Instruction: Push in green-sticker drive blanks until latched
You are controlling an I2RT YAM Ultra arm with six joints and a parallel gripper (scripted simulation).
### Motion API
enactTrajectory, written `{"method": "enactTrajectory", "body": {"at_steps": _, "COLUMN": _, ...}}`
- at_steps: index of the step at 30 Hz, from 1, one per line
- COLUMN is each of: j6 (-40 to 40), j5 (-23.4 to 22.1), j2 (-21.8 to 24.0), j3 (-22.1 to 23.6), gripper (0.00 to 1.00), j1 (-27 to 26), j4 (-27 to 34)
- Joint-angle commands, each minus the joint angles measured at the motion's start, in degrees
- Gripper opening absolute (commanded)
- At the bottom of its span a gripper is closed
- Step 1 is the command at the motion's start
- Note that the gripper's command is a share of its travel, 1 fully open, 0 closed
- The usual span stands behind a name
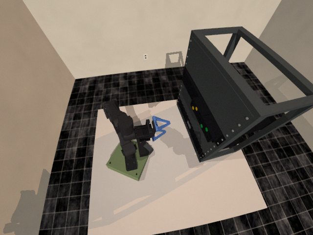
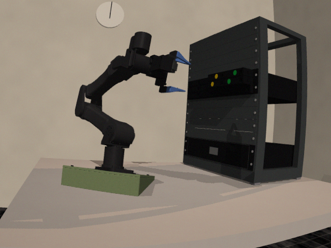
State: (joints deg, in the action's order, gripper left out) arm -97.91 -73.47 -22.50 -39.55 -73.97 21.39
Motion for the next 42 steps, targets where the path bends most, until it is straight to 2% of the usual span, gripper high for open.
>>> {"method": "enactTrajectory", "body": {"at_steps": 1, "j6": -6.55, "j5": 1.5, "j2": 1.79, "j3": 2.26, "gripper": 1.0, "j1": 1.22, "j4": -10.42}}
{"method": "enactTrajectory", "body": {"at_steps": 8, "j6": -13.59, "j5": 4.23, "j2": 3.48, "j3": 5.97, "gripper": 1.0, "j1": 2.48, "j4": -20.21}}
{"method": "enactTrajectory", "body": {"at_steps": 15, "j6": -16.2, "j5": 5.12, "j2": 3.88, "j3": 7.68, "gripper": 1.0, "j1": 3.04, "j4": -24.37}}
{"method": "enactTrajectory", "body": {"at_steps": 34, "j6": -16.7, "j5": 5.19, "j2": 3.86, "j3": 7.75, "gripper": 1.0, "j1": 3.12, "j4": -25.86}}
{"method": "enactTrajectory", "body": {"at_steps": 42, "j6": -16.13, "j5": 6.1, "j2": 3.99, "j3": 5.83, "gripper": 1.0, "j1": 4.09, "j4": -24.09}}
